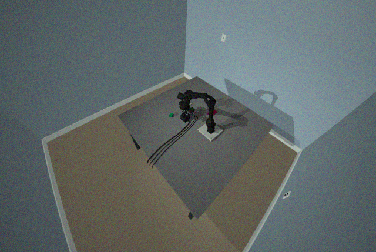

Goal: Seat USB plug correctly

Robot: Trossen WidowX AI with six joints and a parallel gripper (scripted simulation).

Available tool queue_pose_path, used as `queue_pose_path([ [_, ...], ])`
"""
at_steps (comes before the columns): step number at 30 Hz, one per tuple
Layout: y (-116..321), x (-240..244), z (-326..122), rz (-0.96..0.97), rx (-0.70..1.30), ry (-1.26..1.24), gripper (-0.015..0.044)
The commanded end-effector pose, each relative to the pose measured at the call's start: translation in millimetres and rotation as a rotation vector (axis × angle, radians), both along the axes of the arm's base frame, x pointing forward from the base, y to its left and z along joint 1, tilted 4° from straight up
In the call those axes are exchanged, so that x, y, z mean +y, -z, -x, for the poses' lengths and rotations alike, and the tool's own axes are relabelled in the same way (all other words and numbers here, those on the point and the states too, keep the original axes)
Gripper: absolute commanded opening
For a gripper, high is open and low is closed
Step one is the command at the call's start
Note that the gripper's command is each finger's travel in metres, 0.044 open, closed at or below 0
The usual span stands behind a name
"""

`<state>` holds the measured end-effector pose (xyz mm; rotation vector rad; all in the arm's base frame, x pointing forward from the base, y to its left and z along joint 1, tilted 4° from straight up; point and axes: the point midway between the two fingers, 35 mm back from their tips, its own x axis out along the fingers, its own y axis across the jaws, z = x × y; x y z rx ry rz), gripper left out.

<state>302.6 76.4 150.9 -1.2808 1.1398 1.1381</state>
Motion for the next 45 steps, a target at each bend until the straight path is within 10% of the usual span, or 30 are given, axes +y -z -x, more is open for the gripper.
queue_pose_path([
  [1, 0, 0, 0, 0.0, 0.0, 0.0, 0.0],
  [45, -26, 1, 3, 0.0, 0.0, 0.0, 0.0],
])
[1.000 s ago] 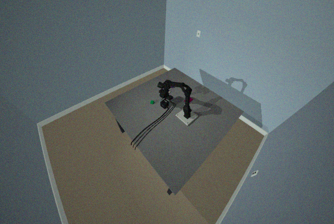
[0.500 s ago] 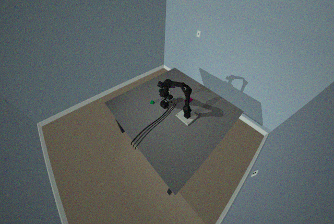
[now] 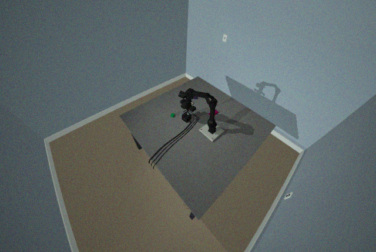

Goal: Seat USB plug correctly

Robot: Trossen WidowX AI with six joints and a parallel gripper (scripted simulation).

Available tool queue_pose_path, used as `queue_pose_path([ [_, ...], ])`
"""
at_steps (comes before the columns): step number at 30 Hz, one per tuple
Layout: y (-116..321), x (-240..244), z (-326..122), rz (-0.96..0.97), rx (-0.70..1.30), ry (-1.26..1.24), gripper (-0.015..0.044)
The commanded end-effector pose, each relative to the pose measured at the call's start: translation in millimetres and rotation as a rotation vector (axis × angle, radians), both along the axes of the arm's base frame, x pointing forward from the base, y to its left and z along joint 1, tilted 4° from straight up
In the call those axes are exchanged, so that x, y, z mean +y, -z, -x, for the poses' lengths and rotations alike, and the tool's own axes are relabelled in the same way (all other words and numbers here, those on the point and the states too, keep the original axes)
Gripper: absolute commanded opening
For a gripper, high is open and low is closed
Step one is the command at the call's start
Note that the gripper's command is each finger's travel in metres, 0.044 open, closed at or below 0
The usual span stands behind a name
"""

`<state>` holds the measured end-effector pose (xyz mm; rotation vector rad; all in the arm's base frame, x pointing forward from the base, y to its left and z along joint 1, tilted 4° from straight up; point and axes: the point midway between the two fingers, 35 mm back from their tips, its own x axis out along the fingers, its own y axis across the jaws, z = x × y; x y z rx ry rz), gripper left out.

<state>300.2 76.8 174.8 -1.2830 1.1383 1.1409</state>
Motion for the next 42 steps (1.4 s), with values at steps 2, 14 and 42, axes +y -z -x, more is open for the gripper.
queue_pose_path([
  [2, -3.6, 0.2, 0.3, 0.0, 0.0, 0.003, 0.0],
  [14, -3.6, 0.1, 0.4, -0.014, -0.003, 0.134, 0.0],
  [42, -3.5, 0.1, 0.3, -0.088, -0.015, 0.872, 0.0],
])
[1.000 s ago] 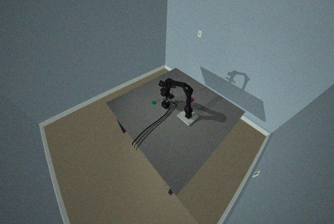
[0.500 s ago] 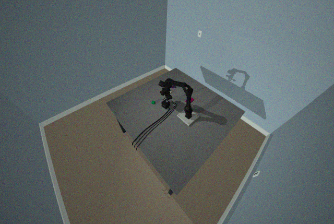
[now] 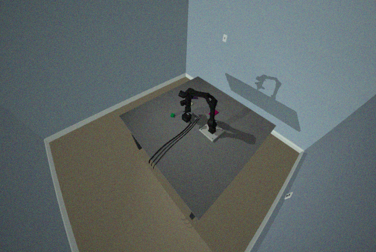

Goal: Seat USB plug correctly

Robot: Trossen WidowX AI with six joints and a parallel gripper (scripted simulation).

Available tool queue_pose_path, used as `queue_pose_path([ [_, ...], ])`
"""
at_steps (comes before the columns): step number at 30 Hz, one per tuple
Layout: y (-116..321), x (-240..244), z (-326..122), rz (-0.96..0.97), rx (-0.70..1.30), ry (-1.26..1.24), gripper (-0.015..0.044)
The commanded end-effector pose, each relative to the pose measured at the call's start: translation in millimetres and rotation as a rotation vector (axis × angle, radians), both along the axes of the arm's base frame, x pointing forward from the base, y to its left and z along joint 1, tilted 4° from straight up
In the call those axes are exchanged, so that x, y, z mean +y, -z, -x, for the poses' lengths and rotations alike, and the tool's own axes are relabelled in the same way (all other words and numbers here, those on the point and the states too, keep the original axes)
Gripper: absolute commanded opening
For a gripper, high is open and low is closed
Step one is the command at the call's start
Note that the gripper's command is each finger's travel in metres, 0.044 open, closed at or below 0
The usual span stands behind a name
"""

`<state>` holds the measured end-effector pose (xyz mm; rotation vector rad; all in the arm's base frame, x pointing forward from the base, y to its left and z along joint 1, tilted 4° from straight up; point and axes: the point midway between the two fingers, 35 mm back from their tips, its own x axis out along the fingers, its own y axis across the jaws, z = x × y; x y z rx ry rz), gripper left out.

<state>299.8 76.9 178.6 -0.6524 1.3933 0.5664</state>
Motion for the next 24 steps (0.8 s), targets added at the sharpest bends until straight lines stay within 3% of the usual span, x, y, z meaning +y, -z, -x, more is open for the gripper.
queue_pose_path([
  [1, 0.3, 0.0, 0.0, -0.01, -0.002, 0.101, 0.0],
  [24, 0.3, 0.0, 0.0, -0.071, -0.012, 0.7, 0.0],
])
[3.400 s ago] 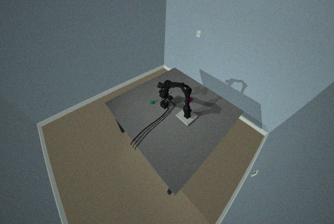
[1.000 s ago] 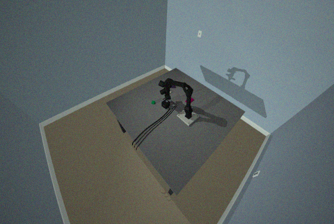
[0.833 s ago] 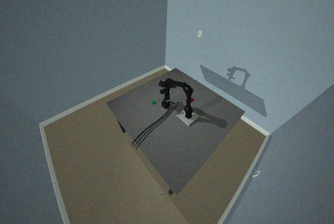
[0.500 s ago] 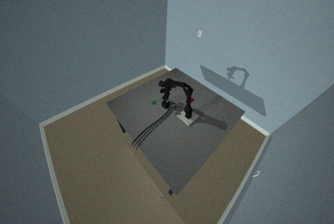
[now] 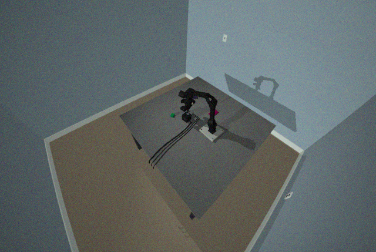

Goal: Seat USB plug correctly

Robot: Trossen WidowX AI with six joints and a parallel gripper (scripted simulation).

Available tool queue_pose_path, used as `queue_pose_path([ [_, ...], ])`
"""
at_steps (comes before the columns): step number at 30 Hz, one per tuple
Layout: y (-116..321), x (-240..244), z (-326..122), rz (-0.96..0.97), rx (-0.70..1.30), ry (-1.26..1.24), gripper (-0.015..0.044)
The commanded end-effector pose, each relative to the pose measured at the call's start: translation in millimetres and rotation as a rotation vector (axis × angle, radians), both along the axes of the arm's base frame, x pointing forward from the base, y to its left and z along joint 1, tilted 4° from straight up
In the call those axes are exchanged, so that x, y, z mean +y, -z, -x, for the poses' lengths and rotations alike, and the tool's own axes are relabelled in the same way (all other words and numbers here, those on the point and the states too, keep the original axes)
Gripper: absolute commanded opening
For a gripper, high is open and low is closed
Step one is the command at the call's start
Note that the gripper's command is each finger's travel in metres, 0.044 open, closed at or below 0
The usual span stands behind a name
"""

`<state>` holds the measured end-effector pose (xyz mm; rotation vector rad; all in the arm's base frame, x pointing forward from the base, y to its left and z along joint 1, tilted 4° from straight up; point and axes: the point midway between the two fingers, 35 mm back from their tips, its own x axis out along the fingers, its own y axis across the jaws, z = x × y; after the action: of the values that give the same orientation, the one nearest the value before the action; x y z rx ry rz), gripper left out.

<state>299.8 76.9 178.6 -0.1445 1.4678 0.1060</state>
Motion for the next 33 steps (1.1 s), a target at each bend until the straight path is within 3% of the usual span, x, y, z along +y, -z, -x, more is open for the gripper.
queue_pose_path([
  [1, 0.3, 0.0, -0.1, -0.01, -0.002, 0.101, 0.0],
  [33, 0.3, 0.0, -0.1, -0.094, -0.016, 0.934, 0.0],
])
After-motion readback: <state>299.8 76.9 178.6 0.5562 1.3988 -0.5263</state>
